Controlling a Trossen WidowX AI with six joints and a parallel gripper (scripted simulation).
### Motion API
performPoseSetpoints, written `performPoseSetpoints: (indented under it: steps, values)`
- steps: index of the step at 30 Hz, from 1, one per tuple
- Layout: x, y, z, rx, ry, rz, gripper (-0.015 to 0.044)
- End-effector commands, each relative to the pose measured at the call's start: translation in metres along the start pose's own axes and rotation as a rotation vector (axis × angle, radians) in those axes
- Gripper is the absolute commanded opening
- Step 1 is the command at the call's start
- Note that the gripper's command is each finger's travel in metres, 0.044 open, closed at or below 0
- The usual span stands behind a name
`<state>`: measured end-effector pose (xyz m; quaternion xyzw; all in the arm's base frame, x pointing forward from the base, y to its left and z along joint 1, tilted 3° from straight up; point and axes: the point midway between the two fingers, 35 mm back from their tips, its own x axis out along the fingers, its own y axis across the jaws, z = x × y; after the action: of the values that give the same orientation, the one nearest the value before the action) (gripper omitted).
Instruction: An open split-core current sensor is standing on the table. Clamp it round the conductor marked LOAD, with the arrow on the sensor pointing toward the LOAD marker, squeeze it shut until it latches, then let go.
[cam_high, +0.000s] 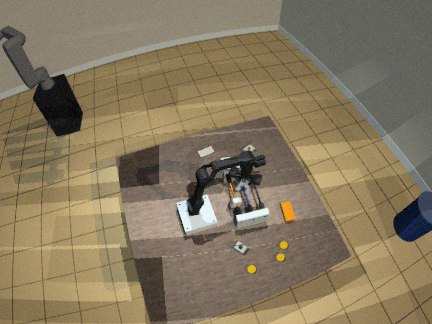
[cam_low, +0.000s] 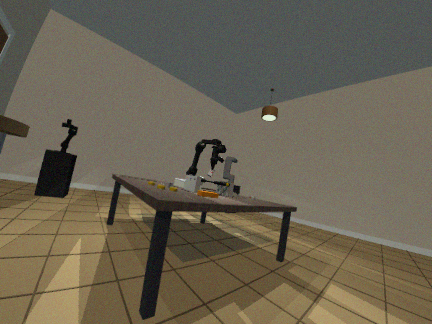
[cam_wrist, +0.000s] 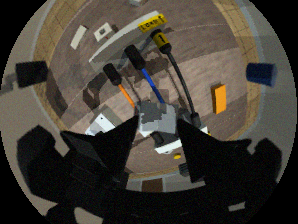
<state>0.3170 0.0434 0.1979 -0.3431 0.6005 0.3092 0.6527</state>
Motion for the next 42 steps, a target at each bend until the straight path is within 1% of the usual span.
performPoseSetpoints:
  steps: [1, 20, 42]
  values:
    - [0.000, -0.011, 0.007, -0.093, -0.005, 0.000, 0.0000]
    - [0.022, -0.072, 0.042, -0.596, -0.006, -0.007, 0.0000]
    - [0.053, -0.074, 0.044, -0.599, -0.006, -0.008, 0.0000]
